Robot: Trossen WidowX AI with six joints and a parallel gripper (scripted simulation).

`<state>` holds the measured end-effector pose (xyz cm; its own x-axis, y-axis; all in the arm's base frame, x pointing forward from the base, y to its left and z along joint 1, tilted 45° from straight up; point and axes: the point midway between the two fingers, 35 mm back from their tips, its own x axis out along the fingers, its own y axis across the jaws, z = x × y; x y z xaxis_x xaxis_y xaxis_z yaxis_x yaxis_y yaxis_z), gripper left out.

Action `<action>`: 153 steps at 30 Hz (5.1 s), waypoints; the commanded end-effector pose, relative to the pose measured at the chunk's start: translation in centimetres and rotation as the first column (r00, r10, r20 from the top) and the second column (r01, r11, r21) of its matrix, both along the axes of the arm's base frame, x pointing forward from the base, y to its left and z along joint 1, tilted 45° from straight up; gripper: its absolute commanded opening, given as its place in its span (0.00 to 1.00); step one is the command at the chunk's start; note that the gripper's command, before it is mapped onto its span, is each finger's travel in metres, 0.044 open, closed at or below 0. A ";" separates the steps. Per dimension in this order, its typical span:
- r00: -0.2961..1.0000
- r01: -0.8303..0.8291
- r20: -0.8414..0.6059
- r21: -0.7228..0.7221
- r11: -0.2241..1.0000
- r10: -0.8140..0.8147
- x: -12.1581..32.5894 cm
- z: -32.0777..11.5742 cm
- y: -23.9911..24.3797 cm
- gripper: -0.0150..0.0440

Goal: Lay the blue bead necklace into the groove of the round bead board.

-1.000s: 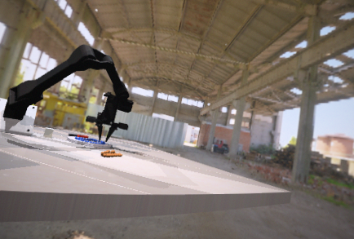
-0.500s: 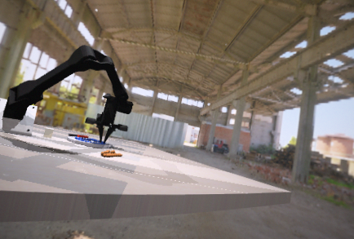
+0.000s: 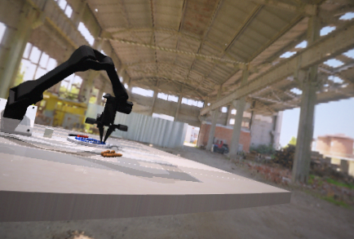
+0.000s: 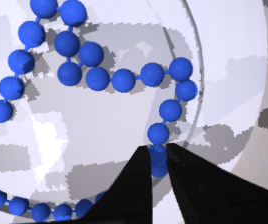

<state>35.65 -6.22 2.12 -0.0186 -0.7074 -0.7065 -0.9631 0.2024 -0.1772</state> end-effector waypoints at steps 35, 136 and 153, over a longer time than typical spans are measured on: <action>1.000 -0.001 0.002 0.000 1.000 0.001 0.7 0.3 0.0 0.43; 0.997 -0.055 -0.055 0.003 0.998 0.055 0.7 -0.6 0.6 0.25; 0.996 -0.062 -0.059 0.000 0.998 0.062 0.9 -0.2 1.0 0.25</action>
